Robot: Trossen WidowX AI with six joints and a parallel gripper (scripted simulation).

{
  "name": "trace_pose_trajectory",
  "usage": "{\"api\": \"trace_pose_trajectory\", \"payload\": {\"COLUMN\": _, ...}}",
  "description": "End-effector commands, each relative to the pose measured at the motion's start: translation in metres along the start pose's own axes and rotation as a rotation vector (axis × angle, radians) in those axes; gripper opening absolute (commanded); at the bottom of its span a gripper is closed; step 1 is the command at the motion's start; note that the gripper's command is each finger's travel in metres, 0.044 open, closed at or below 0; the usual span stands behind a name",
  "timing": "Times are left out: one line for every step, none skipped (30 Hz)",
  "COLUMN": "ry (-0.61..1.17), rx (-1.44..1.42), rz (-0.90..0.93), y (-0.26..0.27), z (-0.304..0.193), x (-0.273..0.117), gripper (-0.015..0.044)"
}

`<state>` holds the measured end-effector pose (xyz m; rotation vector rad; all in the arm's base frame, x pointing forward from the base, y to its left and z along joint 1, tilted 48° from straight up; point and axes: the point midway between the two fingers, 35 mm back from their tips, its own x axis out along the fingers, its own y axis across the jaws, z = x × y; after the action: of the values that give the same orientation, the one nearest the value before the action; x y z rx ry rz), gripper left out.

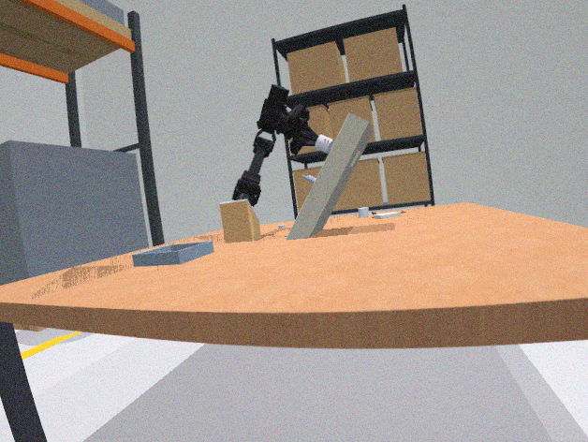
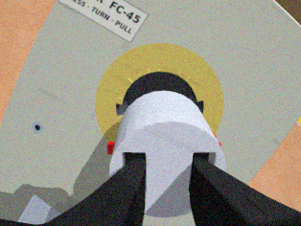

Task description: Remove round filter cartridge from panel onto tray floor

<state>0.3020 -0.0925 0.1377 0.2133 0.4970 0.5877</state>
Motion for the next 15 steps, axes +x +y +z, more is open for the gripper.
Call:
{"api": "trace_pose_trajectory", "payload": {"ry": -0.012, "rx": -0.019, "rz": -0.003, "y": 0.000, "z": 0.004, "x": -0.004, "gripper": 0.0000}}
{"api": "trace_pose_trajectory", "payload": {"ry": -0.012, "rx": -0.019, "rz": -0.003, "y": 0.001, "z": 0.003, "x": -0.003, "gripper": 0.0000}}
{"api": "trace_pose_trajectory", "payload": {"ry": -0.012, "rx": -0.019, "rz": -0.003, "y": 0.002, "z": 0.001, "x": -0.003, "gripper": 0.0000}}
{"api": "trace_pose_trajectory", "payload": {"ry": -0.012, "rx": -0.019, "rz": -0.003, "y": 0.004, "z": -0.002, "x": -0.002, "gripper": 0.0000}}
{"api": "trace_pose_trajectory", "payload": {"ry": -0.012, "rx": -0.019, "rz": -0.003, "y": 0.005, "z": -0.005, "x": -0.002, "gripper": 0.0000}}
{"api": "trace_pose_trajectory", "payload": {"ry": -0.012, "rx": -0.019, "rz": -0.003, "y": 0.007, "z": -0.008, "x": -0.001, "gripper": 0.0000}}
{"api": "trace_pose_trajectory", "payload": {"ry": -0.012, "rx": -0.019, "rz": -0.003, "y": 0.009, "z": -0.010, "x": -0.001, "gripper": 0.0000}}
{"api": "trace_pose_trajectory", "payload": {"ry": -0.012, "rx": -0.019, "rz": -0.003, "y": 0.010, "z": -0.013, "x": 0.000, "gripper": 0.0000}}
{"api": "trace_pose_trajectory", "payload": {"ry": -0.012, "rx": -0.019, "rz": -0.003, "y": 0.012, "z": -0.016, "x": 0.000, "gripper": 0.0000}}
{"api": "trace_pose_trajectory", "payload": {"ry": -0.012, "rx": -0.019, "rz": -0.003, "y": 0.014, "z": -0.019, "x": 0.001, "gripper": 0.0000}}
{"api": "trace_pose_trajectory", "payload": {"ry": -0.012, "rx": -0.019, "rz": -0.003, "y": 0.015, "z": -0.022, "x": 0.001, "gripper": 0.0000}}
{"api": "trace_pose_trajectory", "payload": {"ry": -0.012, "rx": -0.019, "rz": -0.003, "y": 0.017, "z": -0.025, "x": 0.001, "gripper": 0.0000}}
{"api": "trace_pose_trajectory", "payload": {"ry": -0.012, "rx": -0.019, "rz": -0.003, "y": 0.019, "z": -0.028, "x": 0.002, "gripper": 0.0000}}
{"api": "trace_pose_trajectory", "payload": {"ry": -0.012, "rx": -0.019, "rz": -0.003, "y": 0.021, "z": -0.030, "x": 0.002, "gripper": 0.0000}}
{"api": "trace_pose_trajectory", "payload": {"ry": -0.012, "rx": -0.019, "rz": -0.003, "y": 0.023, "z": -0.033, "x": 0.003, "gripper": 0.0000}}
